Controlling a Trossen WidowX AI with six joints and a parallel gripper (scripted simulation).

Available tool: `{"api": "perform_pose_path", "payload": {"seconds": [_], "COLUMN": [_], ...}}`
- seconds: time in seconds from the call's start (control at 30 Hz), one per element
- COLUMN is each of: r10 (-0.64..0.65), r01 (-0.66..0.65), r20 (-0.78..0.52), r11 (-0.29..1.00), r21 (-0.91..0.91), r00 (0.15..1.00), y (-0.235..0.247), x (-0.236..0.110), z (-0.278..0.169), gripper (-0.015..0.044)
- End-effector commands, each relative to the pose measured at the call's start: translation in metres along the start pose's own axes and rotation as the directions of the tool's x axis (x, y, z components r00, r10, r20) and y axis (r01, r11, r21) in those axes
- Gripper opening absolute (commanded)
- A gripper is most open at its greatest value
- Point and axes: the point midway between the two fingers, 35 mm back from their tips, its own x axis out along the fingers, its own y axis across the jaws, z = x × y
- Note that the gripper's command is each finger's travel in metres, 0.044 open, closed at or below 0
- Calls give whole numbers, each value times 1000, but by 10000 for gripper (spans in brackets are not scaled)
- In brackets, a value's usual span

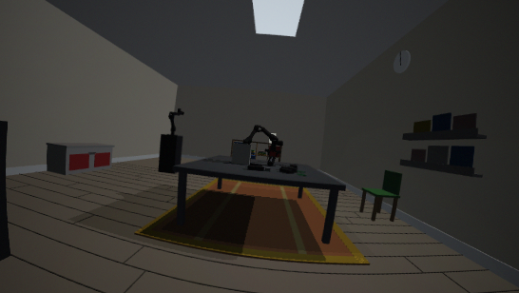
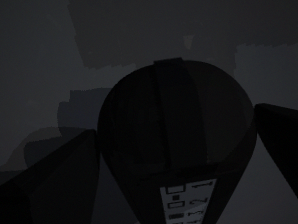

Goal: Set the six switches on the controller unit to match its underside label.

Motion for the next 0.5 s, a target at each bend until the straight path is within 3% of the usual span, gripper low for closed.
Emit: {"api": "perform_pose_path", "payload": {"seconds": [0.0, 0.47], "r10": [-8, -8], "r01": [8, 8], "r20": [-5, -6], "r11": [1000, 1000], "r21": [-1, -1], "r00": [1000, 1000], "y": [-2, -2], "x": [-4, -12], "z": [-3, -12], "gripper": [336, 336]}}
